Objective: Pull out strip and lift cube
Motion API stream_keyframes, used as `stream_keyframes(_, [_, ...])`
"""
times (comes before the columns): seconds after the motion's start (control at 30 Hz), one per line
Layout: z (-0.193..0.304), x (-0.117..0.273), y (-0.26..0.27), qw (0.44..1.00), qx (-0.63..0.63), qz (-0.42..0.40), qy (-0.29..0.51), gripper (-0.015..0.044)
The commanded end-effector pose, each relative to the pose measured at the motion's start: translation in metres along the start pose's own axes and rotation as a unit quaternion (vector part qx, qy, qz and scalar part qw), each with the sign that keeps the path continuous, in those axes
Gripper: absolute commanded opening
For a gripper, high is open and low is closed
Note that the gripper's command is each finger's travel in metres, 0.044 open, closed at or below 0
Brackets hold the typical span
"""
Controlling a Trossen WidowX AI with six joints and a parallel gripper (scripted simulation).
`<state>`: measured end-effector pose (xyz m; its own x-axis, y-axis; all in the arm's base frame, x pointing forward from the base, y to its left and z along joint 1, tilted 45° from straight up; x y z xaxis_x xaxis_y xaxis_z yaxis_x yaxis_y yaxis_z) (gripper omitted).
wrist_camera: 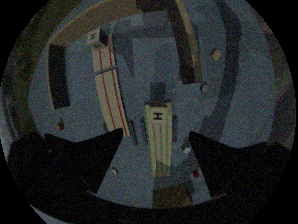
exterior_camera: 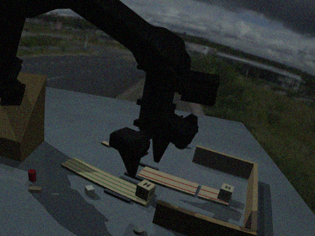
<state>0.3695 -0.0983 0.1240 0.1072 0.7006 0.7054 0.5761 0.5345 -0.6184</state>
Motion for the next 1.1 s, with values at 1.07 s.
stream_keyframes(1.07, [-0.013, -0.052, -0.003, 1.0, 0.001, 0.004, 0.001, 0.025])
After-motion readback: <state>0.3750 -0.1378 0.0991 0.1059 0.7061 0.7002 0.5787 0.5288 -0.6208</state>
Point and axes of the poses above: the point midway between the two fingers, 35 mm back from their tips, its own x axis back along the fingers, its own y axis across the jaws, z = x × y, the point moved 10 cm from there along x, back along the fingers, and after that the axes turned 3 degrees about x, right-handed, at the moved point
